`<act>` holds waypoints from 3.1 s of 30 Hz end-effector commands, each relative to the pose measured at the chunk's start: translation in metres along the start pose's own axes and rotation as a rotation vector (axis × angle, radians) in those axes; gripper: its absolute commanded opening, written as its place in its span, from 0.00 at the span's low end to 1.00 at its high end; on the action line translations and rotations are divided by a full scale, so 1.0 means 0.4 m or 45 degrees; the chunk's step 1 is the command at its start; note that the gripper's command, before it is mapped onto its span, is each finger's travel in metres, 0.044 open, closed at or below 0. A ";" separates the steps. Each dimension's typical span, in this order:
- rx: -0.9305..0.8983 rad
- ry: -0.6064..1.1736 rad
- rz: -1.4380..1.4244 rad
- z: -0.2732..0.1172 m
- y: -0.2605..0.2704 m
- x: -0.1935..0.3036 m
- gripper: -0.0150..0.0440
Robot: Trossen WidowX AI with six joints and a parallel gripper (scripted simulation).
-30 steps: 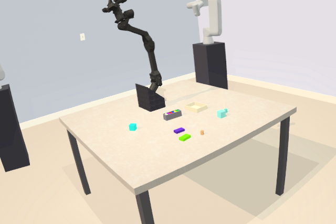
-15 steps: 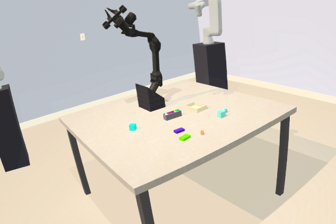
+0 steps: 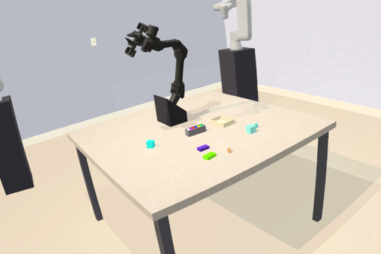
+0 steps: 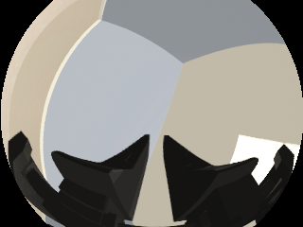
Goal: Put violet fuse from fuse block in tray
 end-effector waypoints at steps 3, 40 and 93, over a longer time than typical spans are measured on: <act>-0.110 -0.228 0.103 -0.019 0.031 -0.148 0.36; -2.458 -0.644 0.831 -0.858 0.389 -0.873 0.36; -2.460 -0.645 0.831 -0.897 0.441 -0.918 0.36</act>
Point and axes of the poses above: the point midway between the two fingers, 35 mm back from their tips, its own z axis out along the fingers, its own y axis across the jaws, x = y × z, the point moved 5 cm from there along -z, back along the fingers, and after that the axes turned 15 degrees about -z, right-handed, at the moved point
